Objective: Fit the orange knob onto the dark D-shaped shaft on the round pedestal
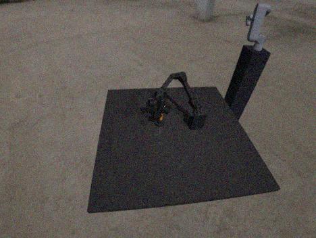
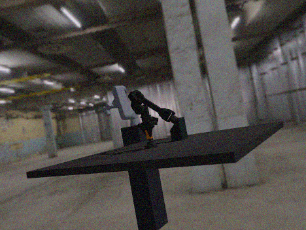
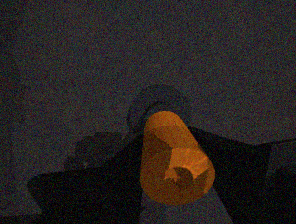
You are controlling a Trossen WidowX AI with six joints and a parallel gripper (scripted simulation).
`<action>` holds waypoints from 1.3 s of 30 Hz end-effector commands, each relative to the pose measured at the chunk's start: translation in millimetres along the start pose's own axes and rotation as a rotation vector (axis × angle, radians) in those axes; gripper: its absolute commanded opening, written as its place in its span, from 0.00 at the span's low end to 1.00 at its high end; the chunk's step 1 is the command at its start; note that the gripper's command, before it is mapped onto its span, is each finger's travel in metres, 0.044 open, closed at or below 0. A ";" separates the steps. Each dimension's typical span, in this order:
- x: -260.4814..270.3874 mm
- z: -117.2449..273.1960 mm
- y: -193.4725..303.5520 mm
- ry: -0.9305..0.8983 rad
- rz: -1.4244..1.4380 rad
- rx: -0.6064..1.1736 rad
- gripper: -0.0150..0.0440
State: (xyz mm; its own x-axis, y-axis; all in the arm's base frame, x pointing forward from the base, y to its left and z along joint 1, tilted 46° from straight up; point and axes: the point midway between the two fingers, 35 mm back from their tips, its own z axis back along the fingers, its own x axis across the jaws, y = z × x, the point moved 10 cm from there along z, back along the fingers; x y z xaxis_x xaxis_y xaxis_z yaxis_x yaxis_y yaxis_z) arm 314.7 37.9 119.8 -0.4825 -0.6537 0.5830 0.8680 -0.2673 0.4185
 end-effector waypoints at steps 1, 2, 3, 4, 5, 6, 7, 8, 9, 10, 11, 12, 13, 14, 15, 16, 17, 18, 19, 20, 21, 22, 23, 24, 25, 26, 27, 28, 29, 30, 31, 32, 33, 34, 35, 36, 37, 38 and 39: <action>-1.7 2.8 0.0 0.003 0.101 0.005 0.25; -2.1 2.8 0.0 0.003 0.145 0.005 0.25; -2.5 2.5 -0.1 0.003 0.176 0.005 0.25; -2.8 2.1 -0.3 0.003 0.187 0.005 0.25; -2.8 1.7 -0.5 0.003 0.187 0.005 0.25; -2.7 1.4 -0.6 0.003 0.187 0.005 0.25; -2.6 1.2 -0.7 0.003 0.187 0.005 0.25; -2.4 0.9 -0.8 0.003 0.187 0.005 0.25; -2.2 0.7 -0.8 0.003 0.187 0.005 0.25; -2.1 0.4 -0.9 0.003 0.187 0.005 0.25; -1.9 0.3 -0.8 0.003 0.187 0.005 0.25; -1.6 0.2 -0.7 0.003 0.187 0.005 0.25; -1.4 0.2 -0.5 0.003 0.187 0.005 0.25; -1.2 0.1 -0.4 0.003 0.187 0.005 0.25; -1.0 0.1 -0.2 0.003 0.187 0.005 0.25; -0.7 0.1 0.0 0.003 0.187 0.005 0.25; -0.4 0.1 0.1 0.003 0.187 0.005 0.25; -0.1 0.1 0.3 0.003 0.187 0.005 0.25; 0.0 0.1 0.3 0.003 0.187 0.005 0.25; 0.0 0.2 0.4 0.003 0.187 0.005 0.25; 0.0 -0.9 0.4 0.003 0.187 0.005 0.25; -0.2 -2.2 0.4 0.003 0.187 0.005 0.25; -0.3 -2.4 0.3 0.003 0.187 0.005 0.25; -0.4 -2.8 0.1 0.003 0.187 0.005 0.25; -0.5 -3.2 0.0 0.003 0.187 0.005 0.25; -0.5 -3.6 0.0 0.003 0.187 0.005 0.25; -0.5 -4.0 0.0 0.003 0.187 0.005 0.25; -0.5 -4.3 0.0 0.003 0.187 0.005 0.25; -0.5 -4.6 0.0 0.003 0.187 0.005 0.25; -0.5 -5.0 0.0 0.003 0.187 0.005 0.25; -0.5 -5.3 0.0 0.003 0.187 0.005 0.25; -0.3 -6.0 0.2 0.003 0.185 0.005 0.25; -0.1 -6.9 0.3 0.003 0.184 0.005 0.25; 0.3 -8.4 0.6 0.002 0.182 0.005 0.25; 0.5 -9.4 0.6 0.002 0.181 0.005 0.25; 0.6 -10.3 0.6 0.002 0.181 0.005 0.25; 0.6 -11.3 0.5 0.002 0.181 0.005 0.25; 0.5 -12.3 0.4 0.002 0.181 0.005 0.25; 0.4 -13.4 0.3 0.002 0.181 0.005 0.25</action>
State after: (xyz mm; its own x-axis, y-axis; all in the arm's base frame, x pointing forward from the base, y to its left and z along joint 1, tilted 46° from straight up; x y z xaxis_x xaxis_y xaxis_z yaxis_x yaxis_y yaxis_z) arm 316.1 29.4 113.1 -0.3244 -0.6925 0.6444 0.9382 -0.1491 0.3122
